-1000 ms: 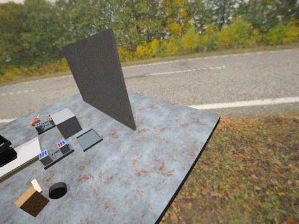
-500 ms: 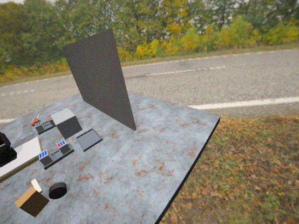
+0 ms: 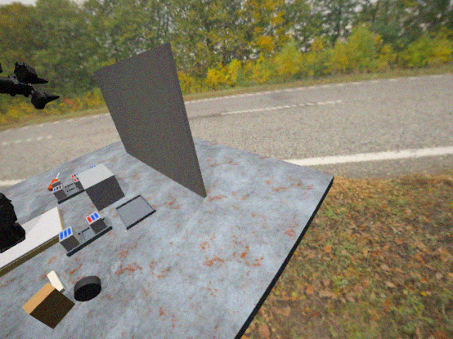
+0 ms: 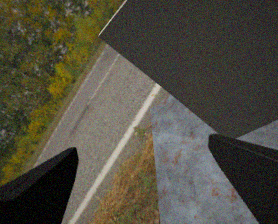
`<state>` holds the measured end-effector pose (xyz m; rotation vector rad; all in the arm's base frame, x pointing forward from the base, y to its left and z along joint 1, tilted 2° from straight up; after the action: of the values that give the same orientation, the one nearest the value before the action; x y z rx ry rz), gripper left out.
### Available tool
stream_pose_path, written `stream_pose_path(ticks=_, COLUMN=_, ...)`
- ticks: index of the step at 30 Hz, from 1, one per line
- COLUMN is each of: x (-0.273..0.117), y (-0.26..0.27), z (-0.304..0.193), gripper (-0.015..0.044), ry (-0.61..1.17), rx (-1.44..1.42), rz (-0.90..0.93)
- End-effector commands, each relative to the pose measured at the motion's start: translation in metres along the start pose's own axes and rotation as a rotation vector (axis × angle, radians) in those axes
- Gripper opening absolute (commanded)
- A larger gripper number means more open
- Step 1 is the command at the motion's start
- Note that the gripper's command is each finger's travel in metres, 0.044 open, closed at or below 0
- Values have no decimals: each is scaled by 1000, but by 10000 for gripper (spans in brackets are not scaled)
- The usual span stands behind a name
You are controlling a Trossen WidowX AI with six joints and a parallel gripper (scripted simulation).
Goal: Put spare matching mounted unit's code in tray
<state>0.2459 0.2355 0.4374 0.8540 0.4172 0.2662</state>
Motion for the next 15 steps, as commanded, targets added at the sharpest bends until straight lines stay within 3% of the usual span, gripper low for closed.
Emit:
stream_pose_path(ticks=1, x=28, y=-36, z=23, gripper=440, ry=34, rx=-142, rz=-170)
stream_pose_path(ticks=8, x=65, y=-120, z=66, gripper=440, ry=248, rx=-385, rz=-510)
stream_pose_path(ticks=15, x=63, y=-218, z=113, gripper=440, ry=615, rx=-461, rz=-757)
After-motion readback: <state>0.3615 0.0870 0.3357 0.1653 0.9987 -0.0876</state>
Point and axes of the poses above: the point midway between the two fingers, 35 mm back from their tips, its own x axis out along the fingers, its own y axis across the jaws, z = x × y, the point moved 7 cm from there along -x, back along the fingers, and after that the axes turned 1 degree about x, right-handed, at the moved point
